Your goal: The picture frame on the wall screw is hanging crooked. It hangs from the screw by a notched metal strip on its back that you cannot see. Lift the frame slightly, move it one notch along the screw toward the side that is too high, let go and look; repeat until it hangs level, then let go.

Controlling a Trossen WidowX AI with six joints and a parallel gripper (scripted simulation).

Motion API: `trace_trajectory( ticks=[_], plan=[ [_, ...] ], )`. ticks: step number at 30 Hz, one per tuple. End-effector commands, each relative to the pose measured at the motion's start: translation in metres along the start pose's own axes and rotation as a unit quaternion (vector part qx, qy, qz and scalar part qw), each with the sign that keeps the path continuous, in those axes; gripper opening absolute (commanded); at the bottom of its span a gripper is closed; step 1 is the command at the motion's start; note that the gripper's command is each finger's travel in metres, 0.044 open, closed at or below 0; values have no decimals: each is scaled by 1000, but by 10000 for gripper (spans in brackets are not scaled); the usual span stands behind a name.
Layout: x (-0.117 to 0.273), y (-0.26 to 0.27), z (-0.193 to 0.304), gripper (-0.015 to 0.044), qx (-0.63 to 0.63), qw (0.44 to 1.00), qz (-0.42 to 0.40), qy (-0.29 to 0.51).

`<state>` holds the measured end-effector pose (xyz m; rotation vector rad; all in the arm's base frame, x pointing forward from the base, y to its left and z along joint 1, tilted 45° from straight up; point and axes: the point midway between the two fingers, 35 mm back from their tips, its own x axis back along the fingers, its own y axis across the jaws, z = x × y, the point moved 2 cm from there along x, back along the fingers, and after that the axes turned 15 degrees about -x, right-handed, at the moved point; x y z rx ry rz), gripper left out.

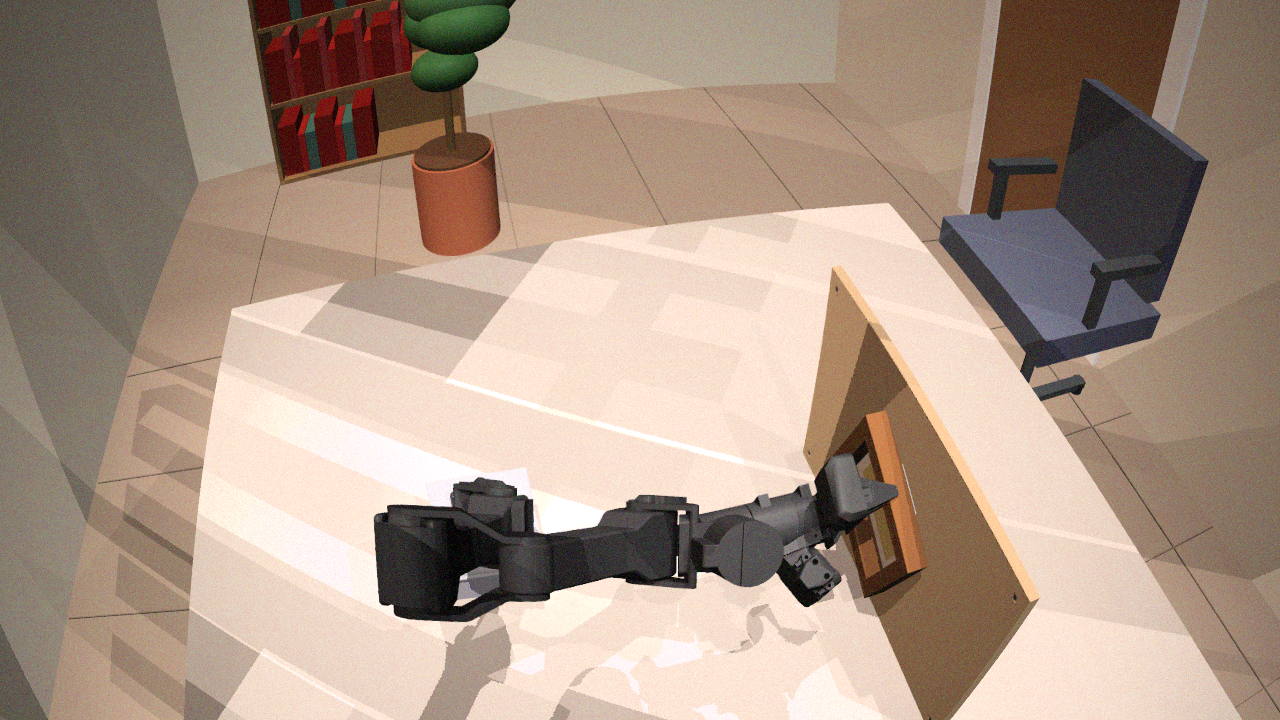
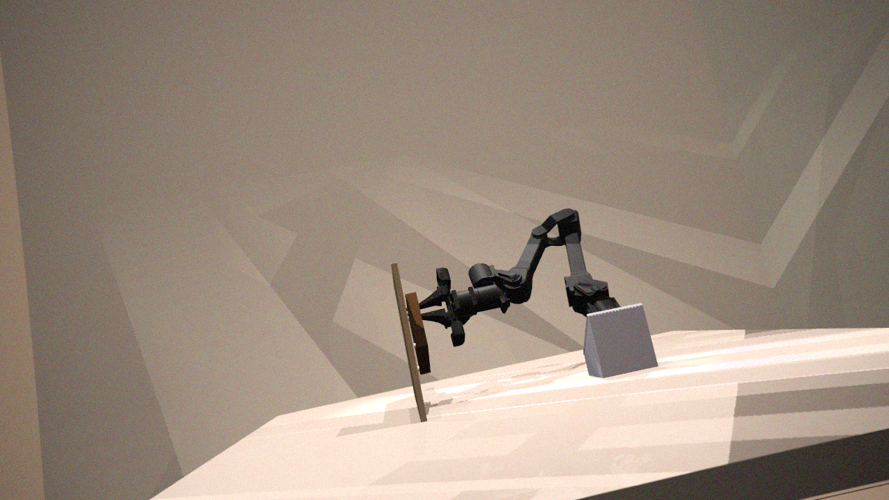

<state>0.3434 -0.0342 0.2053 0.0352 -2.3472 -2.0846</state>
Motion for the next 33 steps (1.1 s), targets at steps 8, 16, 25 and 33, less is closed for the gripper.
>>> trace_trajectory(
  ticks=[8,16,25,33],
  plan=[
    [0,0,1,0,-1,1000,-2,2],
    [0,-3,0,0,-1,1000,-2,2],
    [0,-6,-1,0,-1,1000,-2,2],
    [0,-5,-1,0,0,1000,-2,0]
  ],
)
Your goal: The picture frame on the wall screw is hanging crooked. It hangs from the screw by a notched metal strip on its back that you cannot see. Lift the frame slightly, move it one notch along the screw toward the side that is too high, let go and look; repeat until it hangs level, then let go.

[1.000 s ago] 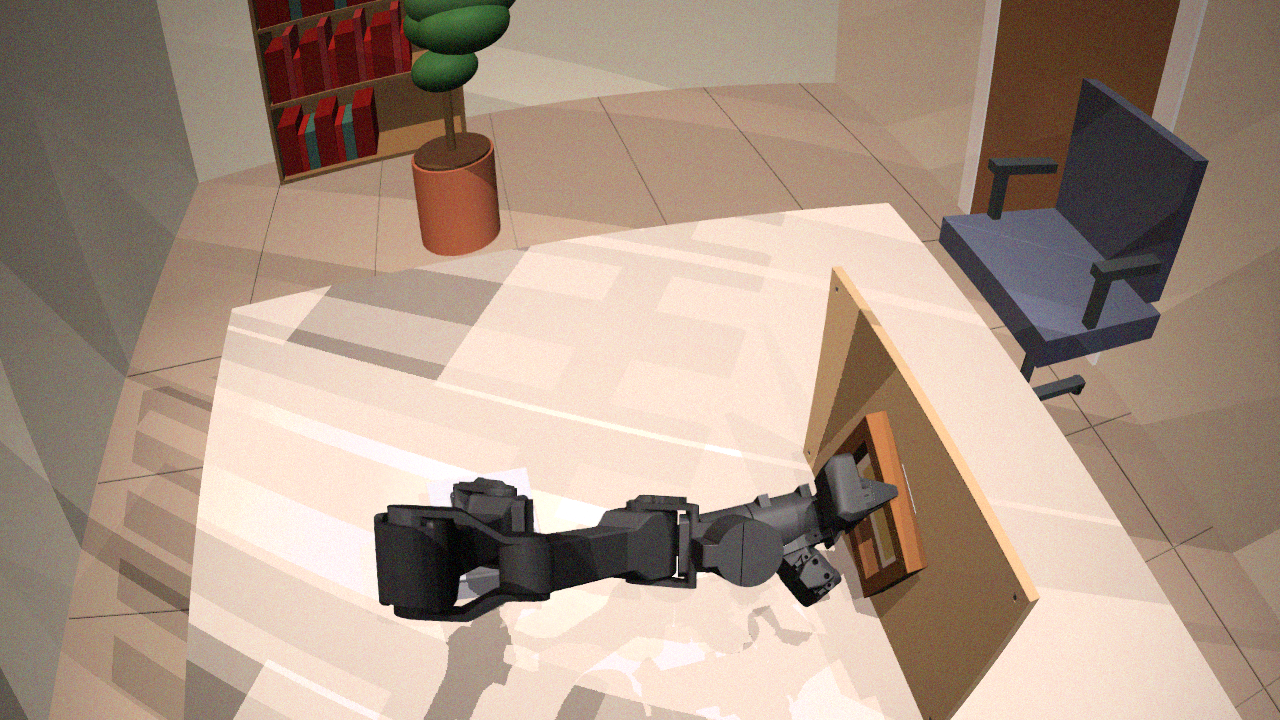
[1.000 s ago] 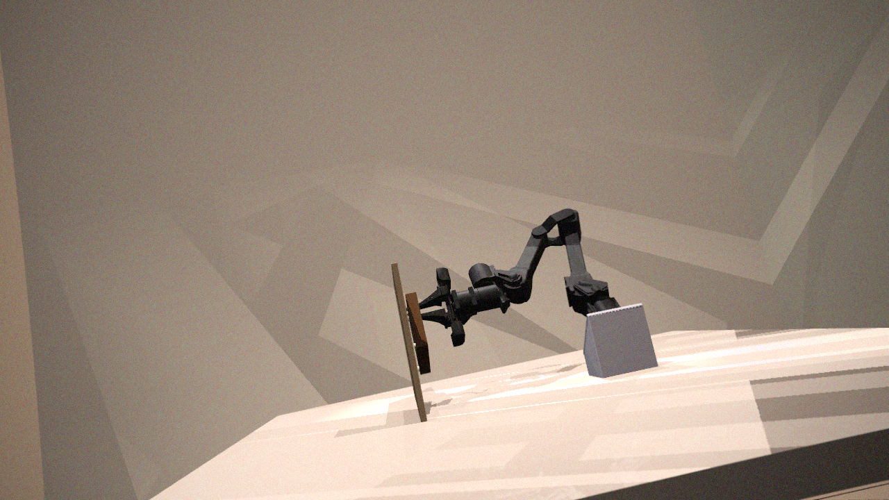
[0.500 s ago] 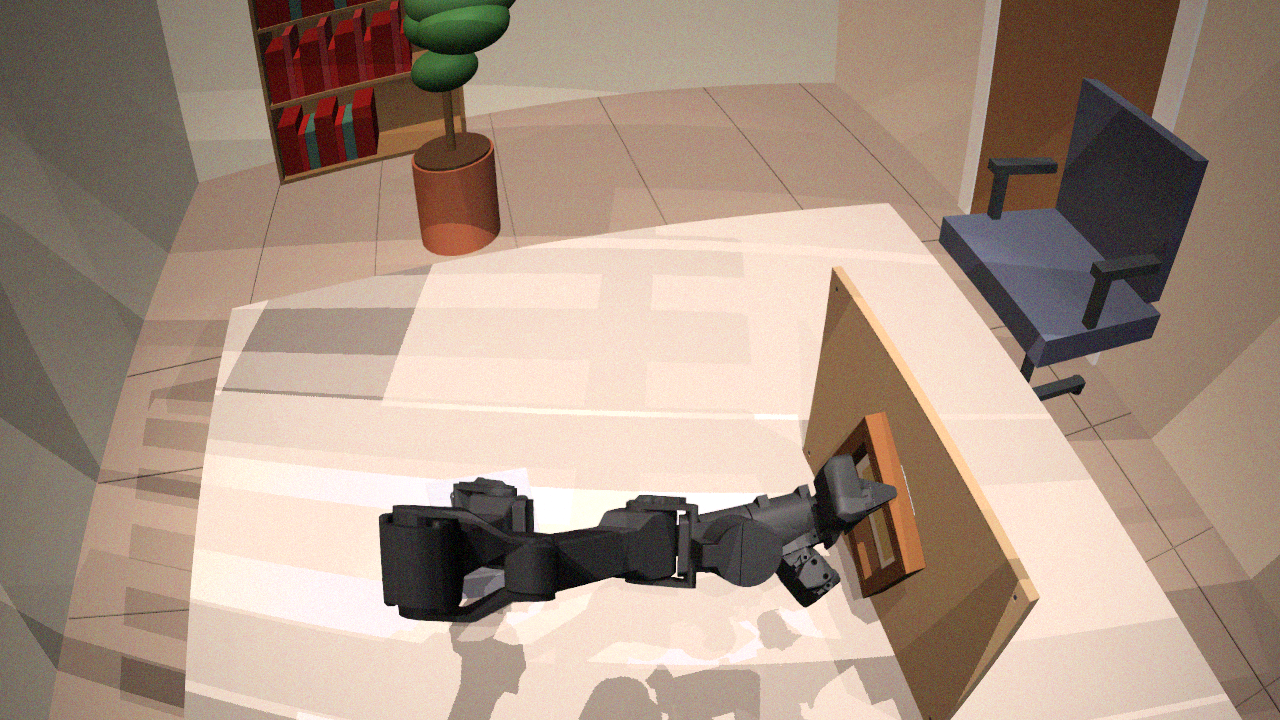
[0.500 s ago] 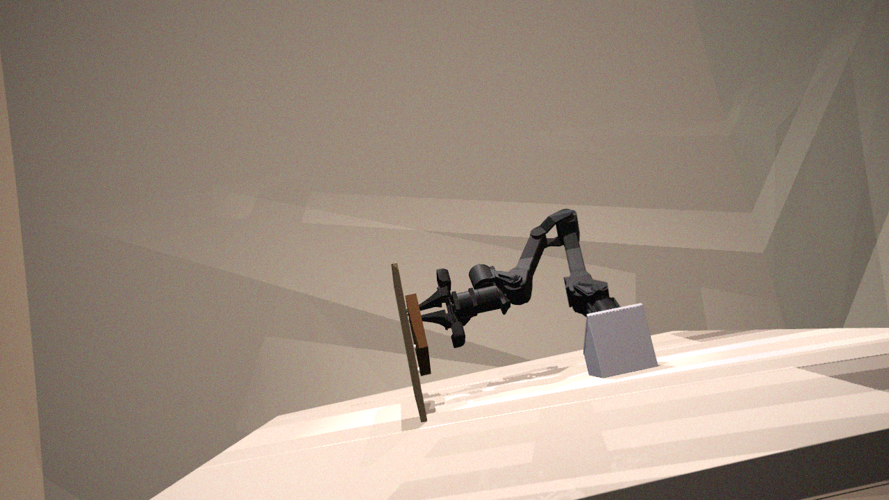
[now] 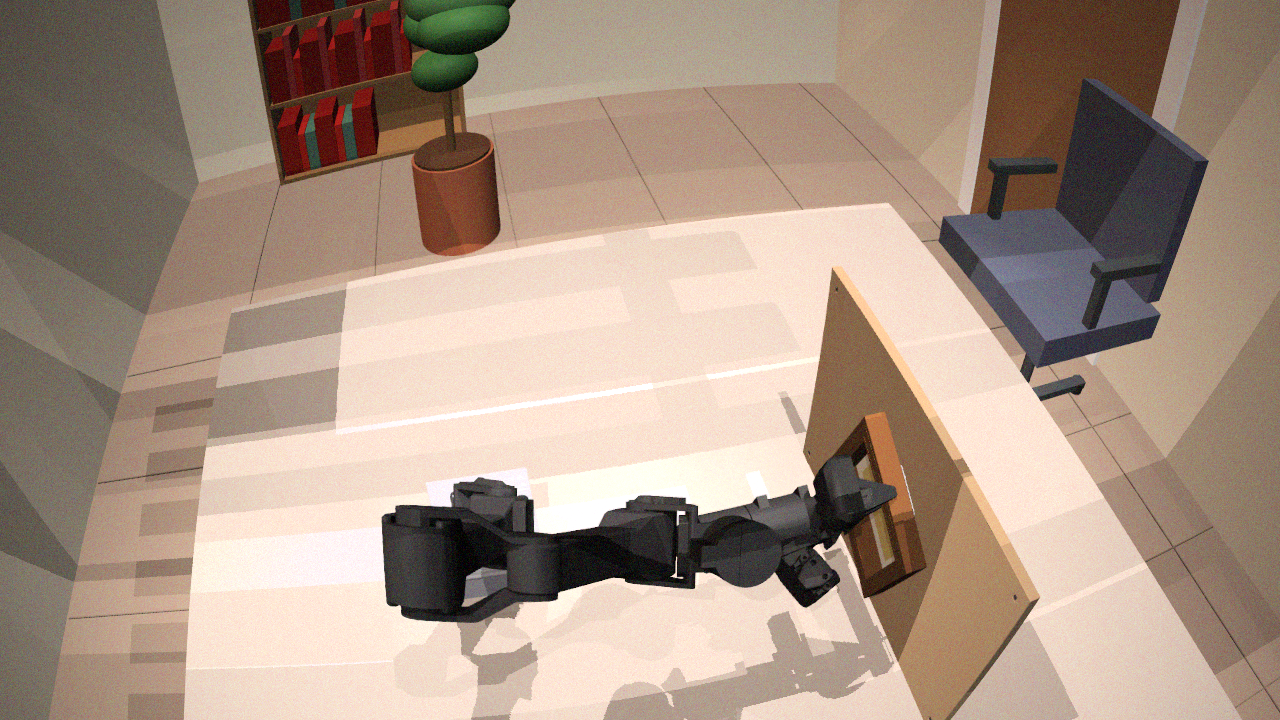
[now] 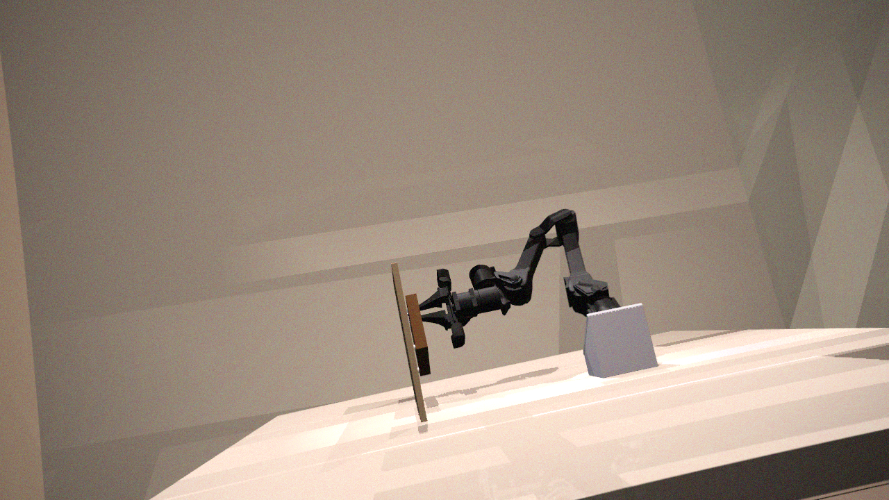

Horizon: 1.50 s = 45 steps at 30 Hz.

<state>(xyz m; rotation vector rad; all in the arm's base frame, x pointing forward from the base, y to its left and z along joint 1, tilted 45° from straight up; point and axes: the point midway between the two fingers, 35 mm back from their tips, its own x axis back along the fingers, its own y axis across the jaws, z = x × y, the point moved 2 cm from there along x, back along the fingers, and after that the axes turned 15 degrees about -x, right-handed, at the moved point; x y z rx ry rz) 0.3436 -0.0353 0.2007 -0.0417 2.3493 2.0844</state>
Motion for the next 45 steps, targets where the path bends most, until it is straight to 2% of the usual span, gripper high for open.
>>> trace_trajectory(
  ticks=[1,45],
  plan=[
    [0,0,0,0,0,1000,0,0],
    [0,1,2,0,112,994,0,0]
  ],
)
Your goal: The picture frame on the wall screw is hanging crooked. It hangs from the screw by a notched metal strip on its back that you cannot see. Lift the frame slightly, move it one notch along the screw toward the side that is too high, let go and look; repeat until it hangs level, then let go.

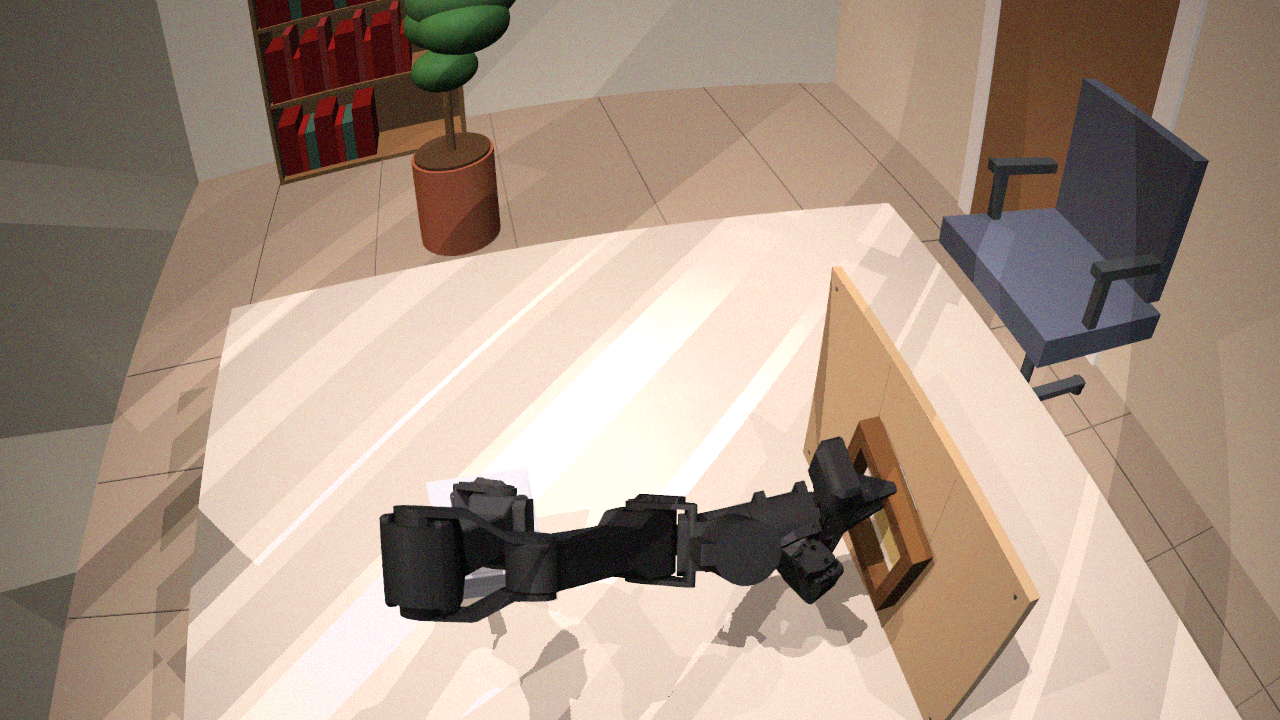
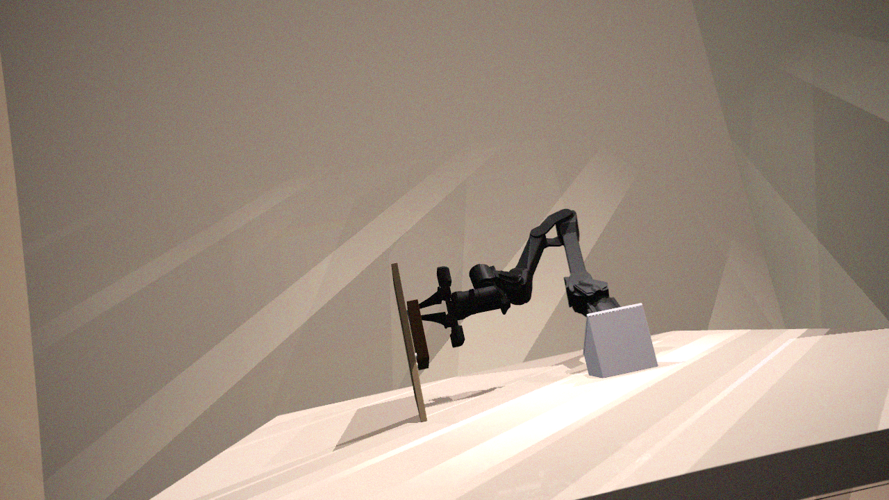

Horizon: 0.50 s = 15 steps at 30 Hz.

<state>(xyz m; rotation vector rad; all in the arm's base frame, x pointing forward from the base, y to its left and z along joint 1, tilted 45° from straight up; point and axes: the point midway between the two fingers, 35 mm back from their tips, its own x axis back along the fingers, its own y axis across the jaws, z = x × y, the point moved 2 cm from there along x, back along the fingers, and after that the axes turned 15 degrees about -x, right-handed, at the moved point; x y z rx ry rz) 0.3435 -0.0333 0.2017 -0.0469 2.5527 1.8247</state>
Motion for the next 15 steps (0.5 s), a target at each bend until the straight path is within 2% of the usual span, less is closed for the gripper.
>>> trace_trajectory(
  ticks=[1,15],
  plan=[
    [0,0,0,0,10,1000,1,-1],
    [0,1,0,0,47,999,1,-1]
  ],
)
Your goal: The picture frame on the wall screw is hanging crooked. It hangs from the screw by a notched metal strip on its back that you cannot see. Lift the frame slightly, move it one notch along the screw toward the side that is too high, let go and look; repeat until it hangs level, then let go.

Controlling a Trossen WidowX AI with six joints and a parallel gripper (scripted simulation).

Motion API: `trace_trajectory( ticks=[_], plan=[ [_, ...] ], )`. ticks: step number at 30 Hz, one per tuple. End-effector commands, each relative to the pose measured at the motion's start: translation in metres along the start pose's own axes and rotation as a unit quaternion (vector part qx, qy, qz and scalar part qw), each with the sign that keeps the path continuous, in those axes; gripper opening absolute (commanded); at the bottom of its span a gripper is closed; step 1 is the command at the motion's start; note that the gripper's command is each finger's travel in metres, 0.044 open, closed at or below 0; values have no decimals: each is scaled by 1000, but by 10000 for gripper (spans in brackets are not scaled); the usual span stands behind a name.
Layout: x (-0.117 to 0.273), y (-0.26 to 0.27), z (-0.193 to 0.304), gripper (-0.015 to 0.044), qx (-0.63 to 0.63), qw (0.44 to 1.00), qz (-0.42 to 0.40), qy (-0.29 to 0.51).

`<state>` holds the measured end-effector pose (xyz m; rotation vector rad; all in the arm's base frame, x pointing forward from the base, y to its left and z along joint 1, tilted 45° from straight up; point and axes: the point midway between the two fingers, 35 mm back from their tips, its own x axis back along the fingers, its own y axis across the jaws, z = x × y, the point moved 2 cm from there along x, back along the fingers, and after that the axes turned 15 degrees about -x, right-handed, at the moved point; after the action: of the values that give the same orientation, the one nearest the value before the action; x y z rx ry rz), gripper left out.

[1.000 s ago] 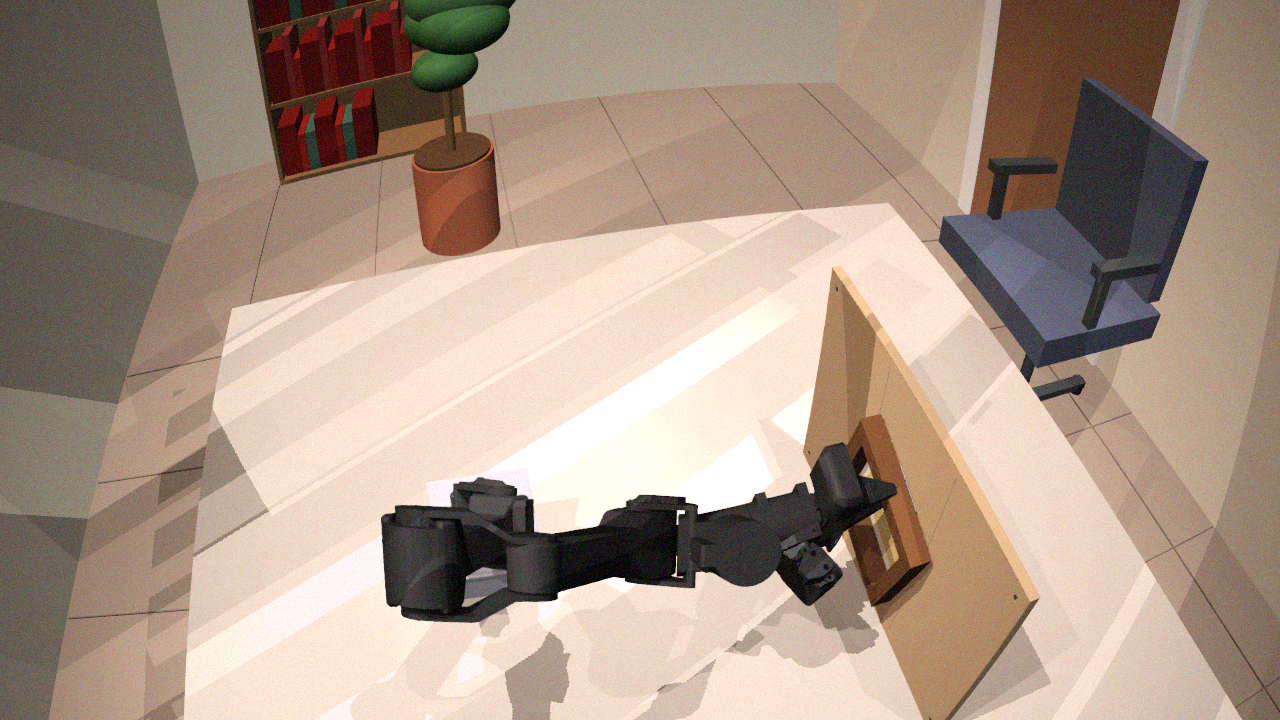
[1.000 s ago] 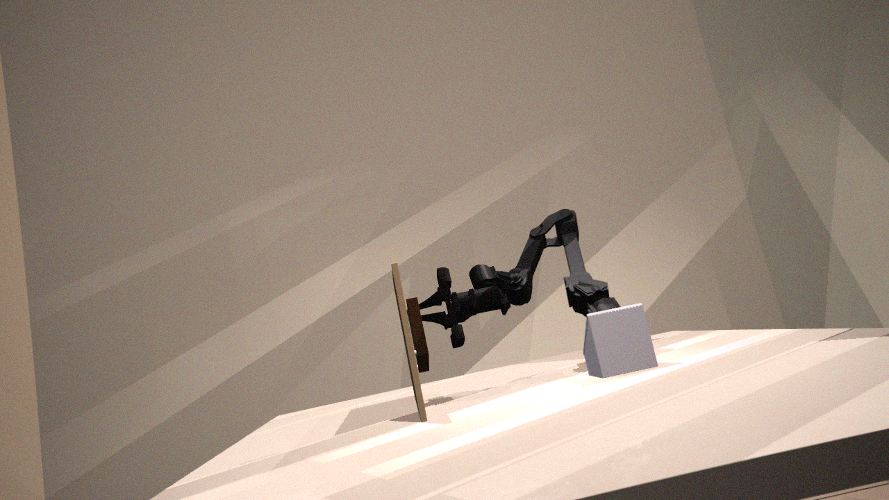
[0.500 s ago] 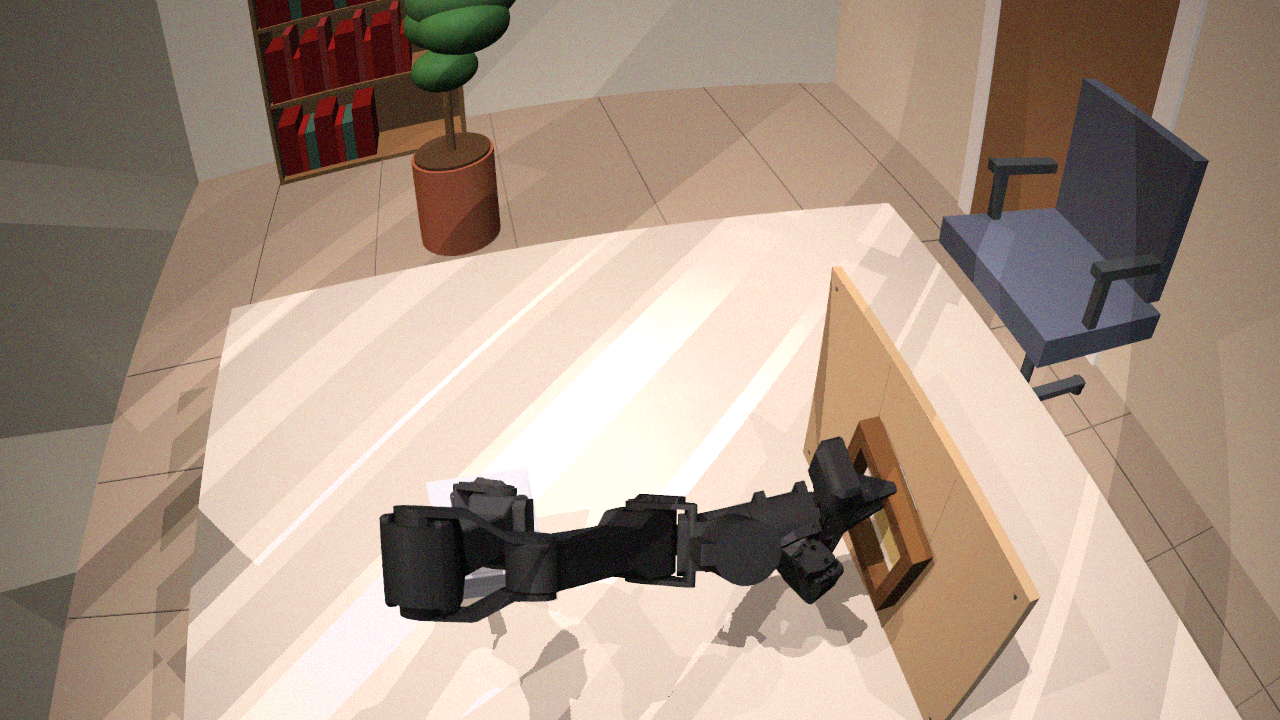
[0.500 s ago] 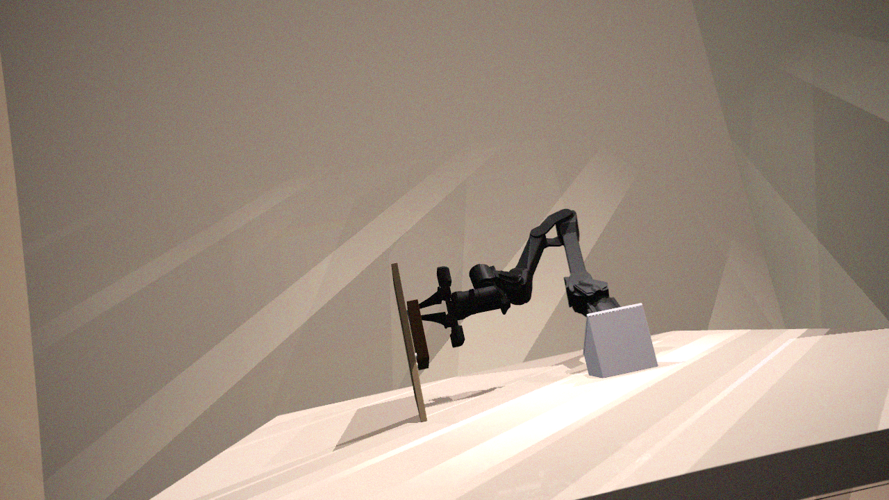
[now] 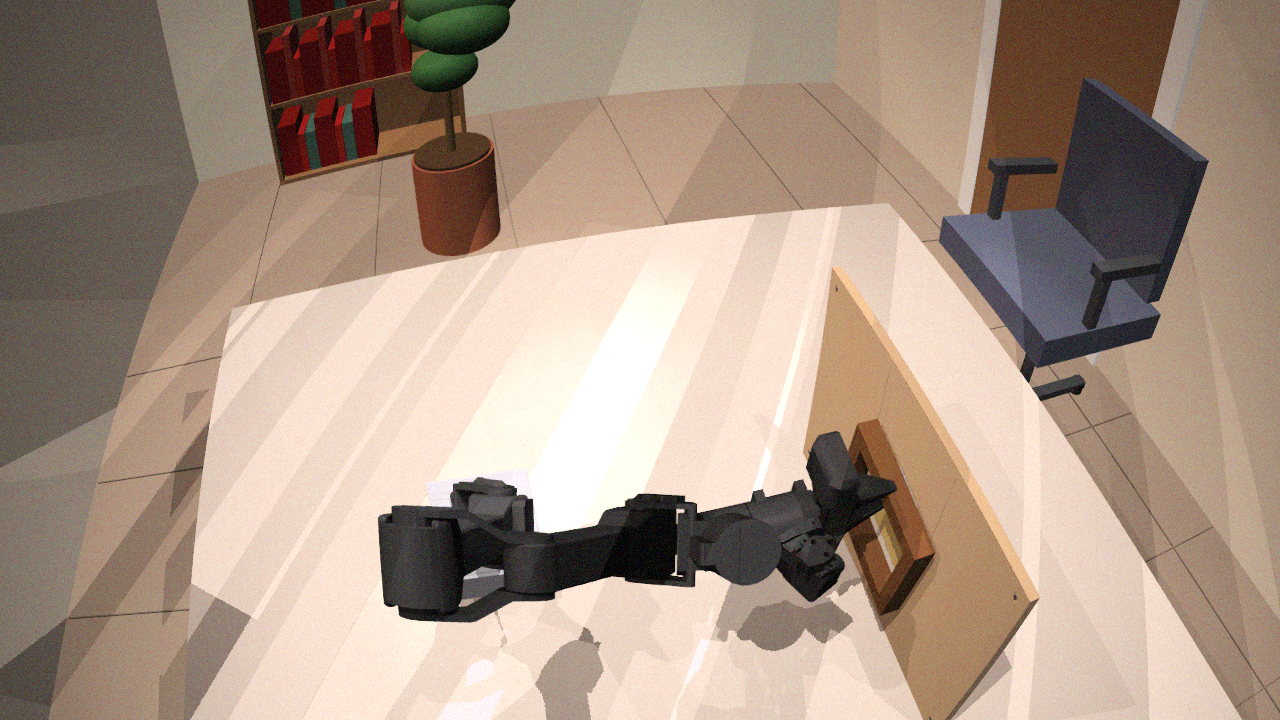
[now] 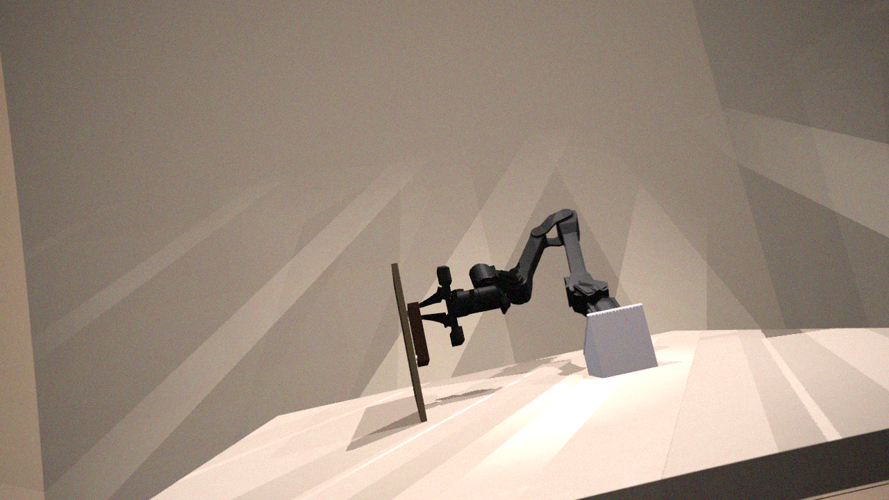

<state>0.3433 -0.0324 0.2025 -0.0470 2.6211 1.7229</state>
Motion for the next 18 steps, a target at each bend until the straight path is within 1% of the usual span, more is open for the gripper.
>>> trace_trajectory(
  ticks=[1,18],
  plan=[
    [0,0,0,0,10,1000,1,-1],
    [0,1,1,0,57,998,1,-1]
  ],
)
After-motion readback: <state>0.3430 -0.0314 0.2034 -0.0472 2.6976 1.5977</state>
